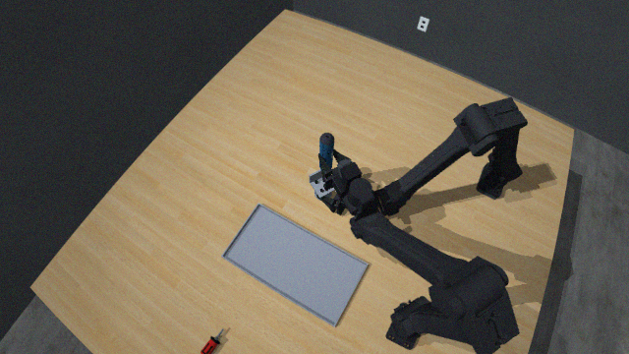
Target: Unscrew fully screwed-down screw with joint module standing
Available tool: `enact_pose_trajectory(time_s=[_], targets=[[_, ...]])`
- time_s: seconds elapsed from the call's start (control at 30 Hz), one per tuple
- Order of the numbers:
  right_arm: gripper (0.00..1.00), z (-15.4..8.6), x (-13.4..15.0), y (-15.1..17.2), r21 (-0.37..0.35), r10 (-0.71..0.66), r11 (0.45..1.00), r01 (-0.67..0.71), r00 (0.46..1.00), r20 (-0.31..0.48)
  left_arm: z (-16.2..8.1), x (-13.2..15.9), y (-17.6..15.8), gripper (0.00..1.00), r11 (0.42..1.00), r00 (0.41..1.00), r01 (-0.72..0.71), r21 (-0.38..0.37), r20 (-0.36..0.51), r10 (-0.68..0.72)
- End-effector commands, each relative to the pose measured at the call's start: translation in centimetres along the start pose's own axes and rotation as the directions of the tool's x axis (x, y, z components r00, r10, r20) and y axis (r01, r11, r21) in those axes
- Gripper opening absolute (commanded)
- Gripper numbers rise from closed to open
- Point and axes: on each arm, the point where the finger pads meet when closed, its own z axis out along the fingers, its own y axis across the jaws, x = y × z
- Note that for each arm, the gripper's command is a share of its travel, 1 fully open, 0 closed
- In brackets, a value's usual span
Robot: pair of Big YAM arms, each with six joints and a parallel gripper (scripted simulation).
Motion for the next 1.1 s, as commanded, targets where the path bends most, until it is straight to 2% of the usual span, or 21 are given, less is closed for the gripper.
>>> enact_pose_trajectory(time_s=[0.0,0.03,0.07,0.1,0.57,0.6,0.63,0.67,1.07], targets=[[0.59,0.9,-0.2,0.8,-0.005,0.011,1.0,-0.011,1.0,0.009,0.7,-1.5,-0.1,0.42,1.0,0.999,0.003,0.002,0.04,-0.003],[0.59,0.9,-0.2,0.8,-0.005,0.011,1.0,-0.011,1.0,0.009,0.2,0.0,-0.2,0.42,1.0,1.0,0.014,0.006,0.019,-0.014],[0.59,0.9,-0.2,0.8,-0.005,0.011,1.0,-0.011,1.0,0.009,0.2,0.1,-0.2,0.42,1.0,1.0,0.014,0.006,0.018,-0.014],[0.59,0.9,-0.2,0.8,-0.005,0.011,1.0,-0.011,1.0,0.009,0.7,-1.4,-0.1,0.42,1.0,0.999,0.003,0.002,0.04,-0.003],[0.59,0.9,-0.2,0.8,-0.005,0.011,1.0,-0.011,1.0,0.009,0.7,-1.4,-0.1,0.42,1.0,0.999,0.003,0.002,0.04,-0.003],[0.59,0.9,-0.2,0.8,-0.005,0.011,1.0,-0.011,1.0,0.009,0.1,0.2,-0.2,0.42,1.0,1.0,0.014,0.006,0.016,-0.014],[0.59,0.9,-0.2,0.8,-0.005,0.011,1.0,-0.011,1.0,0.009,0.2,0.1,-0.2,0.42,1.0,1.0,0.014,0.006,0.019,-0.014],[0.59,0.9,-0.2,0.8,-0.005,0.011,1.0,-0.011,1.0,0.009,0.7,-1.4,-0.1,0.42,1.0,0.999,0.003,0.002,0.04,-0.003],[0.59,0.9,-0.2,0.8,-0.005,0.011,1.0,-0.011,1.0,0.009,0.7,-1.4,-0.1,0.42,1.0,0.999,0.003,0.002,0.04,-0.003]])
